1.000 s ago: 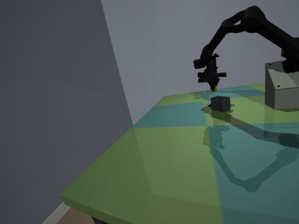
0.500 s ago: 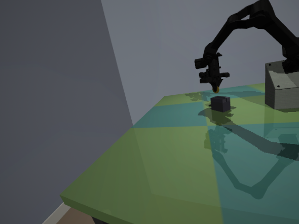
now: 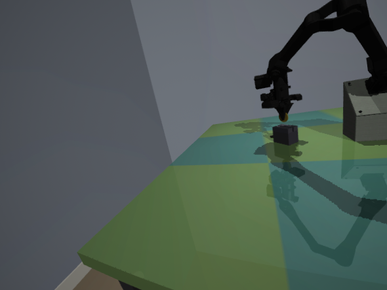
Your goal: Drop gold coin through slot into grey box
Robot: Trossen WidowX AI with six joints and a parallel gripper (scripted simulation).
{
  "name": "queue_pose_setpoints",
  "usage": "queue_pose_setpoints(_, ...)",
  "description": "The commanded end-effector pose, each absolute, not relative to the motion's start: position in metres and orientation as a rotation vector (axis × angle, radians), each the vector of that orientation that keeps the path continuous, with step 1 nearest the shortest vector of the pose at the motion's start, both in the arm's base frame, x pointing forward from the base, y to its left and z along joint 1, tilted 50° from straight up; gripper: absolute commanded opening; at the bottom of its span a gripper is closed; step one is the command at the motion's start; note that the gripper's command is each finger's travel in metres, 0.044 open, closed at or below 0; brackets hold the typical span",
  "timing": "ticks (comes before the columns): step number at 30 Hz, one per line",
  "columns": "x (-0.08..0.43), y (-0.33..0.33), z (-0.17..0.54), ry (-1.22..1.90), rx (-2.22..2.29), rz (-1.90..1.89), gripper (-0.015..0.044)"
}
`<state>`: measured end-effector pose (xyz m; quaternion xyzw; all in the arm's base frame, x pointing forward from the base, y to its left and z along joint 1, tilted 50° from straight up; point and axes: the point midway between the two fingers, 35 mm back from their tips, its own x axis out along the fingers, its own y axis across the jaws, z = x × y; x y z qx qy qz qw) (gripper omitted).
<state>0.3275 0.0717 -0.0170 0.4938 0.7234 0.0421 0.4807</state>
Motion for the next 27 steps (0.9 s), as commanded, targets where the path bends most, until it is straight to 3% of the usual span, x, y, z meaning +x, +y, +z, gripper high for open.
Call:
queue_pose_setpoints(1, 0.327, 0.0725, -0.0156, 1.762, 1.207, 0.102, 0.0)
queue_pose_setpoints(27, 0.3265, 0.0744, -0.0109, 1.766, 1.209, 0.098, 0.0)
